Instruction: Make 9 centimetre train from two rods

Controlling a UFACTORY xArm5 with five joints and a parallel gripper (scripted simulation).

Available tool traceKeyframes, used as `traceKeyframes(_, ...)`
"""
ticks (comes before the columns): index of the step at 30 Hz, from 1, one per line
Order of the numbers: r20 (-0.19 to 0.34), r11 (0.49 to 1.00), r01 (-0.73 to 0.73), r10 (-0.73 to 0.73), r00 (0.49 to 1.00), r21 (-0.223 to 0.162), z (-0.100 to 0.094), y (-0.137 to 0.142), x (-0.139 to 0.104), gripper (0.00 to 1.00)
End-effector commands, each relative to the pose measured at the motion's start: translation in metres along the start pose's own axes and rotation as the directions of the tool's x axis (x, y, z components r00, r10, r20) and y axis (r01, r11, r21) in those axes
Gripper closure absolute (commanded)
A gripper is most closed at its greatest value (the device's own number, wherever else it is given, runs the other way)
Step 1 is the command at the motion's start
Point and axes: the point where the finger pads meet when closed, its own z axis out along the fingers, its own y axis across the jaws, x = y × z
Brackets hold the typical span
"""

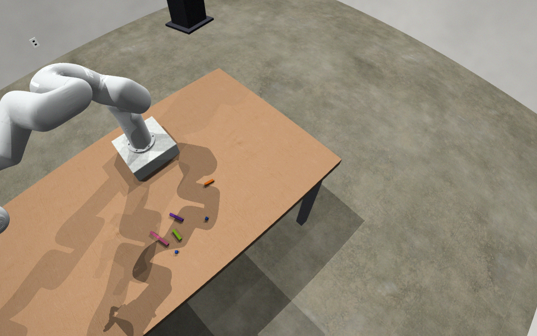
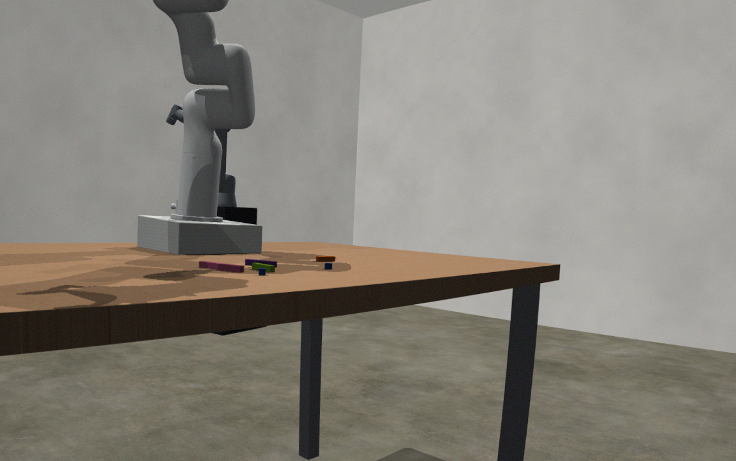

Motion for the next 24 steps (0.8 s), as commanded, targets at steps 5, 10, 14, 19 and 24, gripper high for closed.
traceKeyframes(5,-0.004,1.0,0.0,0.0,1.0,0.004,-0.002,-0.002,0.002,0.0)
traceKeyframes(10,-0.004,1.0,0.0,0.0,1.0,0.004,-0.002,-0.002,0.002,0.0)
traceKeyframes(14,-0.004,1.0,0.0,0.0,1.0,0.004,-0.002,-0.002,0.002,0.0)
traceKeyframes(19,0.0,1.0,0.0,0.0,1.0,0.003,-0.002,-0.003,-0.001,0.0)
traceKeyframes(24,0.067,1.0,-0.002,0.003,0.998,-0.01,-0.002,-0.012,-0.051,0.0)
